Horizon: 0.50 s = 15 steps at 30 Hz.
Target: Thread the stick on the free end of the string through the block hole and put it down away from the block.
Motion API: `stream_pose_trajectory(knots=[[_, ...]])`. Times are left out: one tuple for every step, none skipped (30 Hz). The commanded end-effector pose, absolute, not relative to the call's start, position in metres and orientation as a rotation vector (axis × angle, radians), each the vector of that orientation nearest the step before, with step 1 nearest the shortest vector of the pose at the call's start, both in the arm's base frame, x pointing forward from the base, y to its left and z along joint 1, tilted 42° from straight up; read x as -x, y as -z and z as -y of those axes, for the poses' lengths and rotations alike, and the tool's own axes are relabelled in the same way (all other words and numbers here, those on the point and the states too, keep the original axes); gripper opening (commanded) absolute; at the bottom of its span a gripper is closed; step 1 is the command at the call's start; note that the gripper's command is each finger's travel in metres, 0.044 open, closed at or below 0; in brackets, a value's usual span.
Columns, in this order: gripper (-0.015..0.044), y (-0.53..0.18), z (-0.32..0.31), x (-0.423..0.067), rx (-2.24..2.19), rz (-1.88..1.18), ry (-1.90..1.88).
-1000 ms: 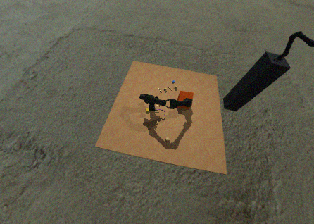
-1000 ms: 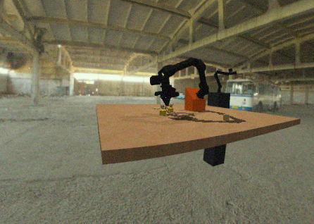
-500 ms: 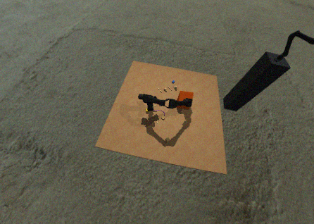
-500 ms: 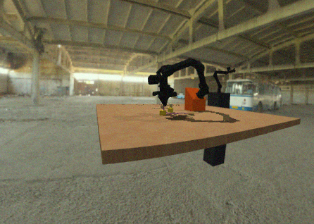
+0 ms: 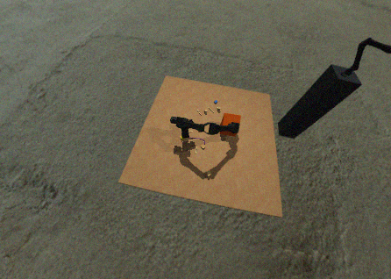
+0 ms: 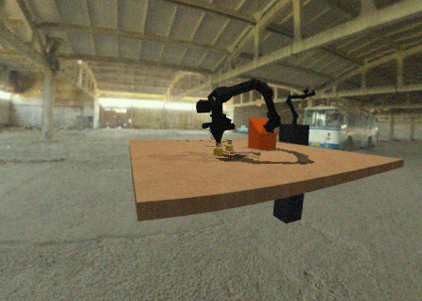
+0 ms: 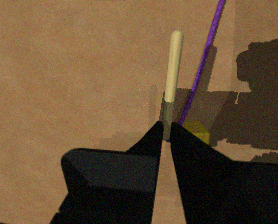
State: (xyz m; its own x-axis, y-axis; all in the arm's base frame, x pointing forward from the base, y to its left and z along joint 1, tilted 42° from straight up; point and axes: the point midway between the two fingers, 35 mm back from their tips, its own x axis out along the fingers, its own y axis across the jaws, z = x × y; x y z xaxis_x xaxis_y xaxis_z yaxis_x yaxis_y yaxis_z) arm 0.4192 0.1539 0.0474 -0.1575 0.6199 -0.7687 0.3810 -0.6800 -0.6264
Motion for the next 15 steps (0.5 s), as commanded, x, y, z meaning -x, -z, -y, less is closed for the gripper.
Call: stream_pose_trajectory(knots=[[0.0, -0.051, -0.154, -0.426, 1.921, 1.151, -1.918], [0.0, -0.052, -0.154, -0.428, 1.922, 1.151, -1.915], [0.0, -0.052, -0.155, -0.429, 1.924, 1.15, -1.913], [0.0, -0.052, -0.155, -0.43, 1.925, 1.15, -1.91], [0.0, -0.052, -0.155, -0.431, 1.927, 1.149, -1.907], [0.0, -0.052, -0.155, -0.432, 1.928, 1.148, -1.905], [0.0, -0.052, -0.156, -0.434, 1.93, 1.148, -1.902], [0.0, -0.052, -0.156, -0.435, 1.931, 1.147, -1.9], [0.0, -0.053, -0.156, -0.436, 1.933, 1.147, -1.897], [0.0, -0.053, -0.156, -0.437, 1.934, 1.146, -1.894], [0.0, -0.053, -0.157, -0.438, 1.935, 1.146, -1.892], [0.0, -0.053, -0.157, -0.44, 1.937, 1.145, -1.889], [0.0, -0.053, -0.157, -0.441, 1.938, 1.144, -1.886], [0.0, -0.053, -0.157, -0.442, 1.94, 1.144, -1.883], [0.0, -0.054, -0.157, -0.443, 1.941, 1.143, -1.881]])
